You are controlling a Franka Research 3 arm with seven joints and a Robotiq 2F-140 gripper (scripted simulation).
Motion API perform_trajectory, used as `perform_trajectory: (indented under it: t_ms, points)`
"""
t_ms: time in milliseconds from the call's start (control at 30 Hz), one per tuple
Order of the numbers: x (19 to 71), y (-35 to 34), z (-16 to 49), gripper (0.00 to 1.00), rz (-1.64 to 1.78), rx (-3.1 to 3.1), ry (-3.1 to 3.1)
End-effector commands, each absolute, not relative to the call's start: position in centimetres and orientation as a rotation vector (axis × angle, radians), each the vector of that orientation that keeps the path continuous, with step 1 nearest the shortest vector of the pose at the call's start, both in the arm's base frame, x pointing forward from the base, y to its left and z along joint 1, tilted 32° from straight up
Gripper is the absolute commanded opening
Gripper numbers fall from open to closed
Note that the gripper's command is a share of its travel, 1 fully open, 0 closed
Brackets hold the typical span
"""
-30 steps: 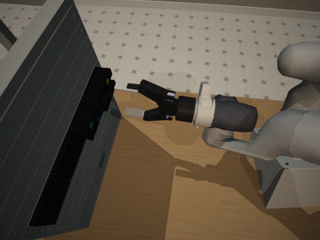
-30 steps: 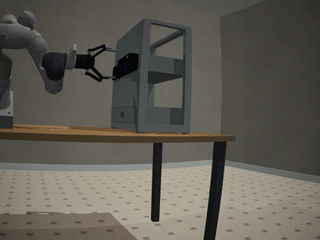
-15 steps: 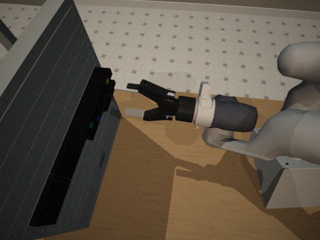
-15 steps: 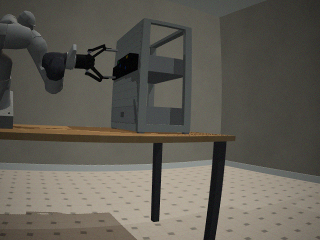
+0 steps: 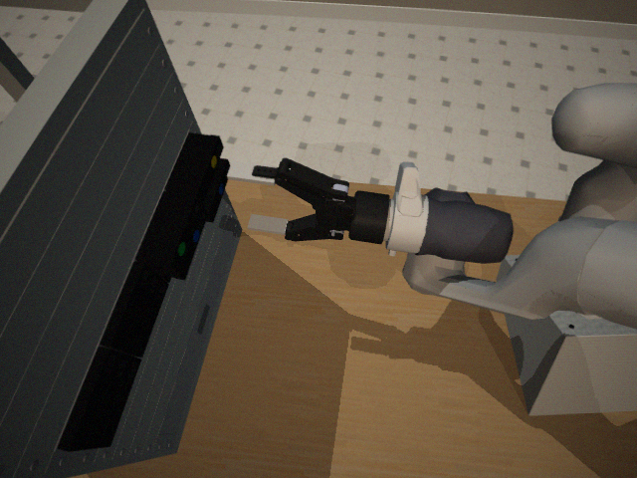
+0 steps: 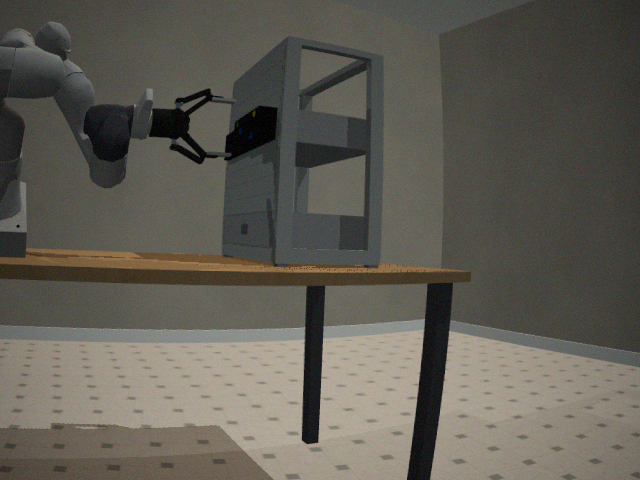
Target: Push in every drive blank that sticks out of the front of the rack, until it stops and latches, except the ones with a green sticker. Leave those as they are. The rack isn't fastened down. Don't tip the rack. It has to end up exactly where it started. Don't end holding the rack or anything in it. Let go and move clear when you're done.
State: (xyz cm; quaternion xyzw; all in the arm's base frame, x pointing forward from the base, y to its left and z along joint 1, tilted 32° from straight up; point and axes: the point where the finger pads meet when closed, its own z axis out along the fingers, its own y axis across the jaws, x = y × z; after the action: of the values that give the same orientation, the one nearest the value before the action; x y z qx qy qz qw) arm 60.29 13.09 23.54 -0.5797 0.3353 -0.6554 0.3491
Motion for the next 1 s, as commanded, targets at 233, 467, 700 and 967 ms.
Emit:
perform_trajectory:
  t_ms: [233,467,700,967]
  points:
    - [60.29,13.14,23.60,1.00,-1.694,-1.501,0.869]
    - [60.29,13.14,23.60,0.00,-1.694,-1.501,0.869]
    - [60.29,13.14,23.60,0.00,-1.694,-1.501,0.869]
    - [60.29,13.14,23.60,0.00,-1.694,-1.501,0.869]
